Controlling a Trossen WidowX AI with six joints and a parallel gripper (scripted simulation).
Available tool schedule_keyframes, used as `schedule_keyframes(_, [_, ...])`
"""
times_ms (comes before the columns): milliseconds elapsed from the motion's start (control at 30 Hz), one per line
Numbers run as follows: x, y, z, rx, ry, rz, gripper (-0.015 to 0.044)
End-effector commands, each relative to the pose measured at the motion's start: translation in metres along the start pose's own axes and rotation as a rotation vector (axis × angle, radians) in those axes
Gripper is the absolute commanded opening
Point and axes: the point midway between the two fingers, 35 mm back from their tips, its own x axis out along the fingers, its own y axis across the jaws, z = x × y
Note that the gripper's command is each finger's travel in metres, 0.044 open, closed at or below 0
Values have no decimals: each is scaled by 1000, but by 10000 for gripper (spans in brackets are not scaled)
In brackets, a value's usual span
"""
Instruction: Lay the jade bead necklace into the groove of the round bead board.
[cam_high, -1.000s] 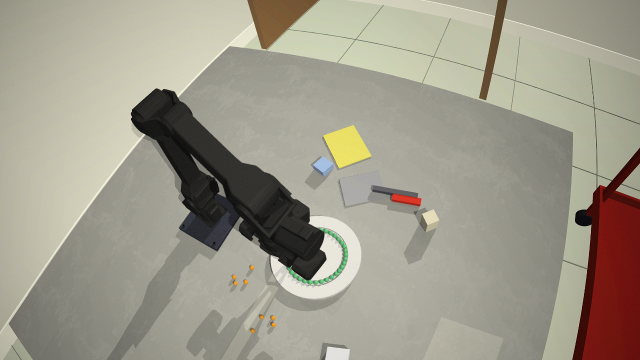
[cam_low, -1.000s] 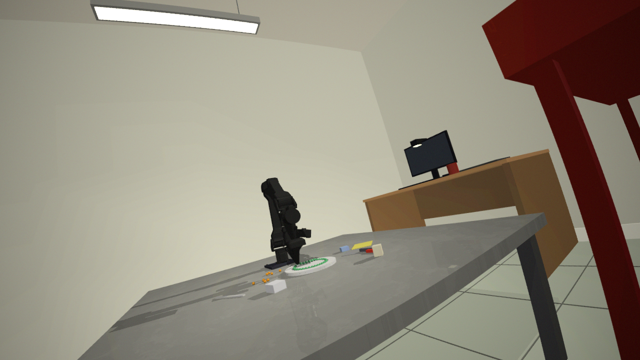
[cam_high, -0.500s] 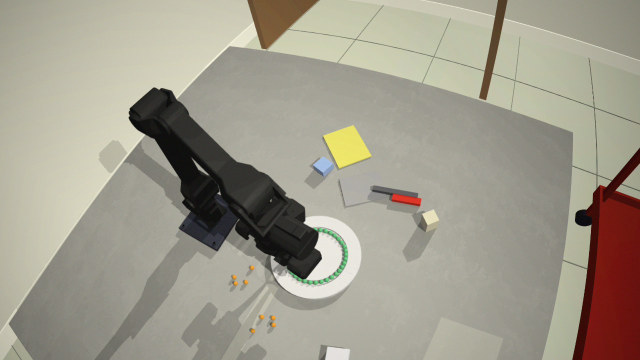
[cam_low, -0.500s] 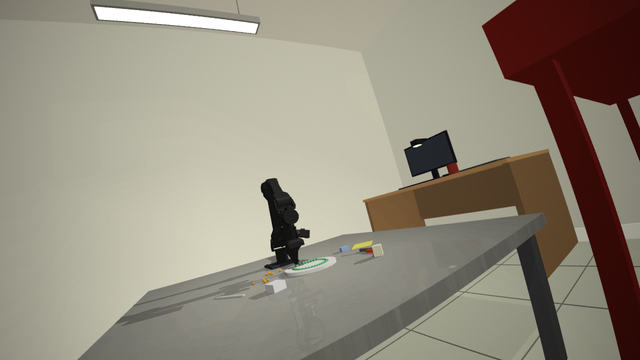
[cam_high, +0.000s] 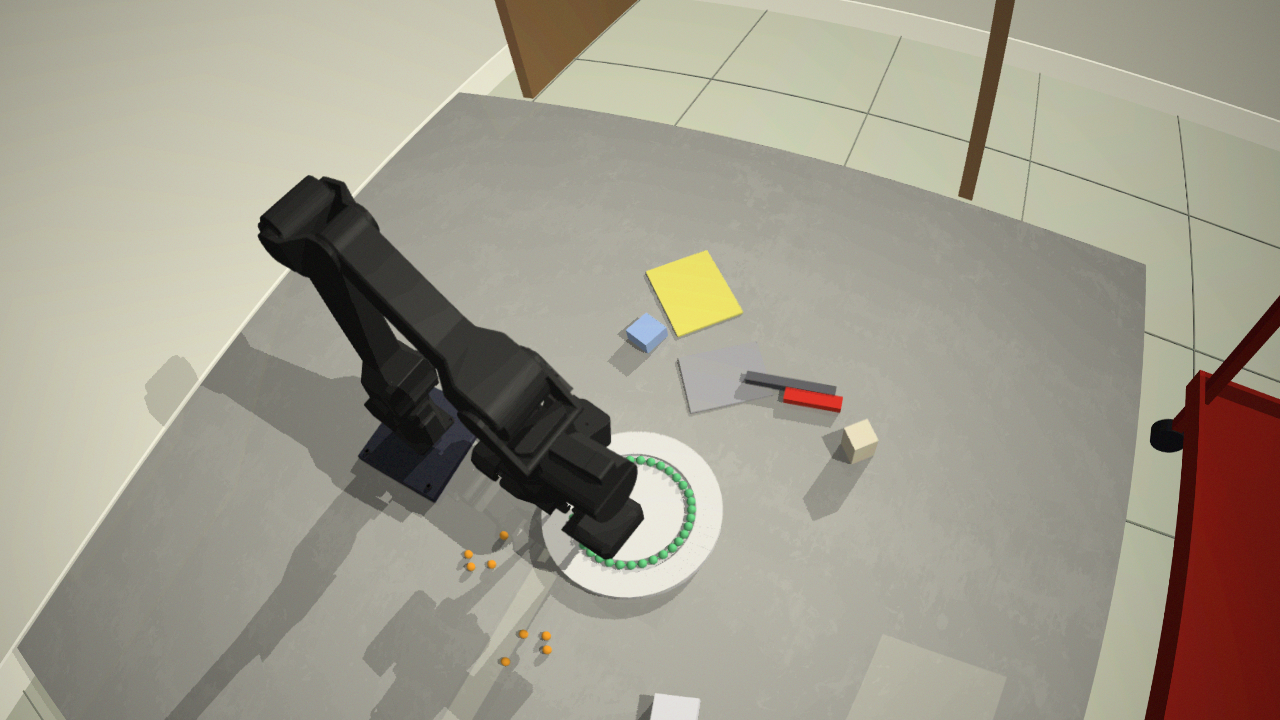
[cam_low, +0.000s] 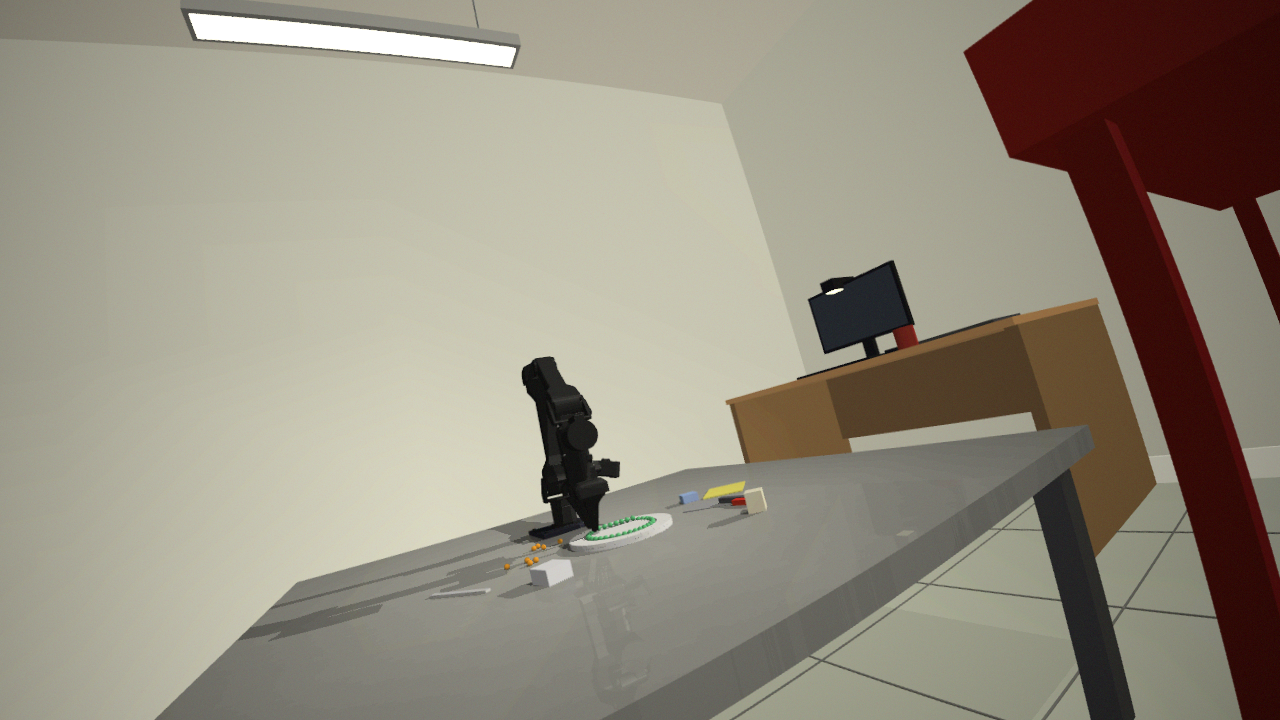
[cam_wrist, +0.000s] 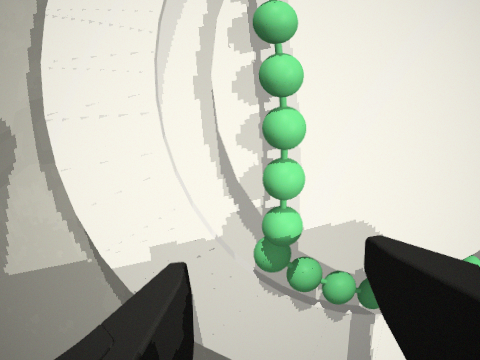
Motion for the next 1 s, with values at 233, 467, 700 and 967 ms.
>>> schedule_keyframes(233, [-5, 0, 0, -6, 2, 5, 440])
schedule_keyframes(467, [-5, 0, 0, -6, 2, 5, 440])
schedule_keyframes(700, [-5, 0, 0, -6, 2, 5, 440])
schedule_keyframes(967, [-17, -5, 30, 70, 0, 4, 282])
